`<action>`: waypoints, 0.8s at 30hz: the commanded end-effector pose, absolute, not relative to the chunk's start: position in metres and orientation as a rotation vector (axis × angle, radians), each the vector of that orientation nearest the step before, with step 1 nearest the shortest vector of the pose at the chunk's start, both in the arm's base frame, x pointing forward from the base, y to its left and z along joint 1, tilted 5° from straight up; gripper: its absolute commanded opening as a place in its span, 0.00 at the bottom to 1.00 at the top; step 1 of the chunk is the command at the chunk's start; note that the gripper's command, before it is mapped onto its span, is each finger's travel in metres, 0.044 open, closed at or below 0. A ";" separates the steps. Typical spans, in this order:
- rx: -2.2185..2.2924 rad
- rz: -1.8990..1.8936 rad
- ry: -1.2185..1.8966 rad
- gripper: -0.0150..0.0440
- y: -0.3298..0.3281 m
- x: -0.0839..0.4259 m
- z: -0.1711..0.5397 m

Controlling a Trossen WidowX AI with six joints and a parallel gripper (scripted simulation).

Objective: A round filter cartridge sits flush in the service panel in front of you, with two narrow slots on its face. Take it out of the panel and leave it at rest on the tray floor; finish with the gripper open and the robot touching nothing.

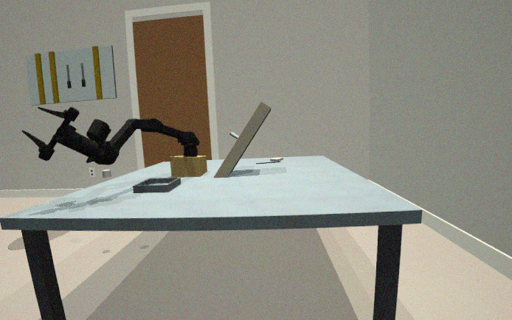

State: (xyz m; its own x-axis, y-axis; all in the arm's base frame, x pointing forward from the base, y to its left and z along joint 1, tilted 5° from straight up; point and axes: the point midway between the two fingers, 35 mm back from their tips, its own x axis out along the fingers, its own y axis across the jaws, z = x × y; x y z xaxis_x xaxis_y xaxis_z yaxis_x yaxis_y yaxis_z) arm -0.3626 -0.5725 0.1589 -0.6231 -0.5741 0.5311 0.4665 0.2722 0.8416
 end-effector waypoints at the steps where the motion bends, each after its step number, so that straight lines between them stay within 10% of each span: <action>1: 0.101 -1.502 -1.668 0.89 -0.573 -0.362 0.160; 11: 0.137 -1.642 -1.370 0.45 -0.620 -0.278 0.212; 24: 0.046 -1.679 -0.561 0.45 -0.649 -0.056 0.292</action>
State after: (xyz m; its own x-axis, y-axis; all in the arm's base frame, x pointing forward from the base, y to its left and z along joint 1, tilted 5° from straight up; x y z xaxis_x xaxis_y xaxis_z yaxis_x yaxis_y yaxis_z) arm -0.1023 -0.6538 0.2762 -0.2780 -0.9062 0.3186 0.8597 -0.0868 0.5034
